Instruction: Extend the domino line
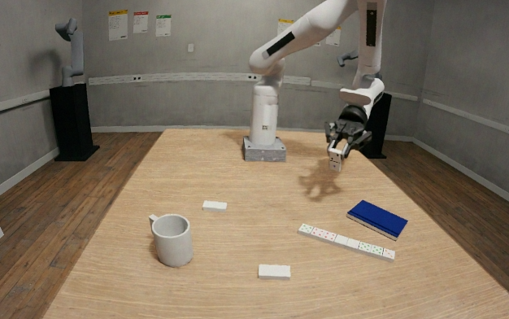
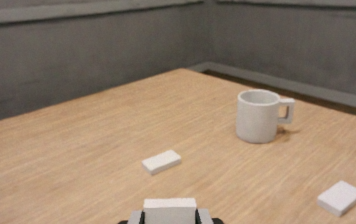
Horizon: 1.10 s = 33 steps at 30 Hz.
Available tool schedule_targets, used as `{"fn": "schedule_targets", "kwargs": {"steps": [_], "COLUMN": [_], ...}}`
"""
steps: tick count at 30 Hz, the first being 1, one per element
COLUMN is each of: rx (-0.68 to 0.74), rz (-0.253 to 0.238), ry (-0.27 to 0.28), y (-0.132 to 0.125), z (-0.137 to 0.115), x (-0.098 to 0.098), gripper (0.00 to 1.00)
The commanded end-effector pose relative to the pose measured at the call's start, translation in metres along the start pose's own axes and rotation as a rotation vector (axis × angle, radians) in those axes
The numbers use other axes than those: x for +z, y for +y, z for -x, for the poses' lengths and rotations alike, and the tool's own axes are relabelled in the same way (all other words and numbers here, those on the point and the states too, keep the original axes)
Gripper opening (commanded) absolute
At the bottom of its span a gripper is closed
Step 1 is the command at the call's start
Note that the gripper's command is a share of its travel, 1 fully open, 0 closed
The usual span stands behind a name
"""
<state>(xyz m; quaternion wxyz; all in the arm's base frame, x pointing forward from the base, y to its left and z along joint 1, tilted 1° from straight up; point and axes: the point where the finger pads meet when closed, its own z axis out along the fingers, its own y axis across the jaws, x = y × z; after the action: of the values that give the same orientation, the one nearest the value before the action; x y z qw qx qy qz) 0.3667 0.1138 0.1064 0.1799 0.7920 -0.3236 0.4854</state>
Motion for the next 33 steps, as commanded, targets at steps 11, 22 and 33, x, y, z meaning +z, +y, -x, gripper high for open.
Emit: {"fn": "schedule_targets", "kwargs": {"steps": [11, 22, 33], "rx": [-0.037, -0.033, -0.033], "rz": [-0.003, -0.006, -0.006], "ry": [0.236, 0.292, 0.292], "y": [0.0001, 0.0, 0.0001], "z": [0.0167, 0.015, 0.0149], "x": [-0.0088, -0.011, -0.011], "gripper": [0.31, 0.31, 0.31]}}
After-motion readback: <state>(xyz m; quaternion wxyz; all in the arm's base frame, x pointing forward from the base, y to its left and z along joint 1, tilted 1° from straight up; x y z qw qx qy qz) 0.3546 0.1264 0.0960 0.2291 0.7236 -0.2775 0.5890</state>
